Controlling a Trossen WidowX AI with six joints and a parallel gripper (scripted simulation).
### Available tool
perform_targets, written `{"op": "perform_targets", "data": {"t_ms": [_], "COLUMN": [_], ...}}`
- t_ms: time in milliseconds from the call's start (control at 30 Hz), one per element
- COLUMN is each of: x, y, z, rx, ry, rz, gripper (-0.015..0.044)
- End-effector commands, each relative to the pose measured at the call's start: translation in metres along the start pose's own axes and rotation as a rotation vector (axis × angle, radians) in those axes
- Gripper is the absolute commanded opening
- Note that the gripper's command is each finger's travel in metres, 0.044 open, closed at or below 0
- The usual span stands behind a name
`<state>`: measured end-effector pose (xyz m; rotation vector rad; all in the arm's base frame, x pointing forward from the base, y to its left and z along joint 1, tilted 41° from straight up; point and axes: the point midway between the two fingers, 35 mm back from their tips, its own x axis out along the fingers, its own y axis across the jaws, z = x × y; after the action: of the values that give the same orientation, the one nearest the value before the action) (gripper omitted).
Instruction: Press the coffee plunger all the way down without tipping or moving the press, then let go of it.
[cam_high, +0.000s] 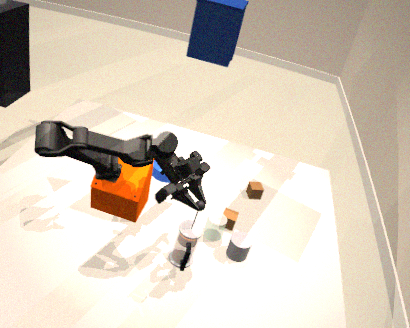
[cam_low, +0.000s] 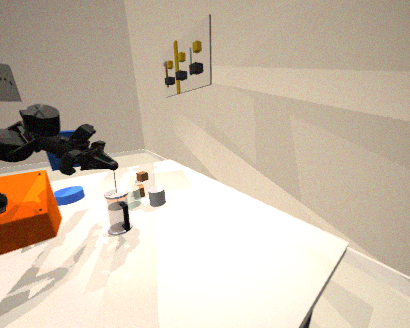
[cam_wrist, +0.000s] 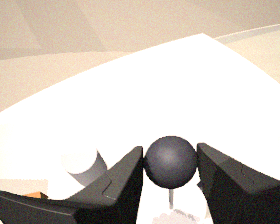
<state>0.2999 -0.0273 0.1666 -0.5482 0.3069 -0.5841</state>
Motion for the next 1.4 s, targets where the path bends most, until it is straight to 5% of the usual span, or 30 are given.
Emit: {"op": "perform_targets", "data": {"t_ms": [0,1367], "x": [0.006,0.043], "y": [0.003,0.0], "z": [-0.02,-0.05], "rx": [-0.033,-0.038], "ry": [0.034,0.022], "rz": [0.003,-0.004], "gripper": [0.012,0.012]}}
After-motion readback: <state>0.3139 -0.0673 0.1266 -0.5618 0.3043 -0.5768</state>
